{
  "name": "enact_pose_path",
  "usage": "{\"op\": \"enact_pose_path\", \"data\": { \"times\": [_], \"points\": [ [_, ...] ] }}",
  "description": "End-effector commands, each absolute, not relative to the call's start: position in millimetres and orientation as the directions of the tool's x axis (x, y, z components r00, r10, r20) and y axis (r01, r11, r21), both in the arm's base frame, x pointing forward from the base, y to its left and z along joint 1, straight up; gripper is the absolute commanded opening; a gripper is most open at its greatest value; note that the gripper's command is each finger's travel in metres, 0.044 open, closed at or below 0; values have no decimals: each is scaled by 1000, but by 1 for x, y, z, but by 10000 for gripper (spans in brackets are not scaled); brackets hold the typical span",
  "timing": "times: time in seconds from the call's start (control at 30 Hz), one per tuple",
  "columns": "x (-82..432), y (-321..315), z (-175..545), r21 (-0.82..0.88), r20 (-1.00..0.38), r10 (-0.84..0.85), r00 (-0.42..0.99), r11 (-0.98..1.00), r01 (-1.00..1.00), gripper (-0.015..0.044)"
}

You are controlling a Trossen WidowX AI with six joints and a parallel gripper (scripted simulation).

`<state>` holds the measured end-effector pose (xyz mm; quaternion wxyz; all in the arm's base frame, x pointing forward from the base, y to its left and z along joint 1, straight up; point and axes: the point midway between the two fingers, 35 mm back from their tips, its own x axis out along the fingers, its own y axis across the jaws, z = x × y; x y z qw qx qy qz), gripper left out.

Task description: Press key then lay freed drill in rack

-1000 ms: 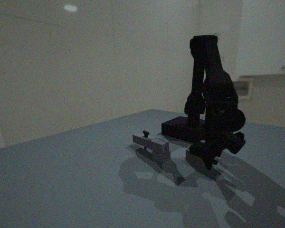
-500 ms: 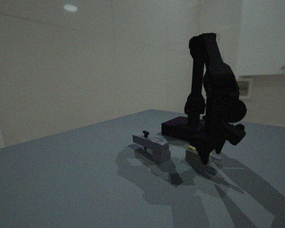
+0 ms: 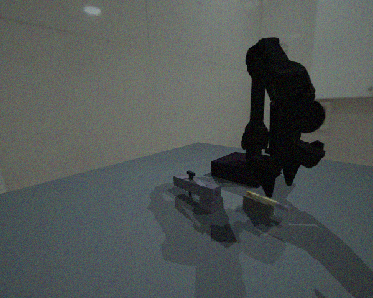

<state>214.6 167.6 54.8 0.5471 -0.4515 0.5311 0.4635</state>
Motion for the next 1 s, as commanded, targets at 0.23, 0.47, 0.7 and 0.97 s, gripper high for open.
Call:
{"op": "enact_pose_path", "data": {
  "times": [0.23, 0.47, 0.7, 0.97],
  "points": [
    [259, 116, 56, 389, -921, 388, -30, 916, -95, 440],
    [292, 60, 69, 489, -788, 601, 134, 477, 730, 440],
    [303, 15, 78, 332, -677, 679, 283, -61, 941, 440],
    [305, -42, 91, -11, -535, 696, 480, -574, 819, 440]
  ]
}}
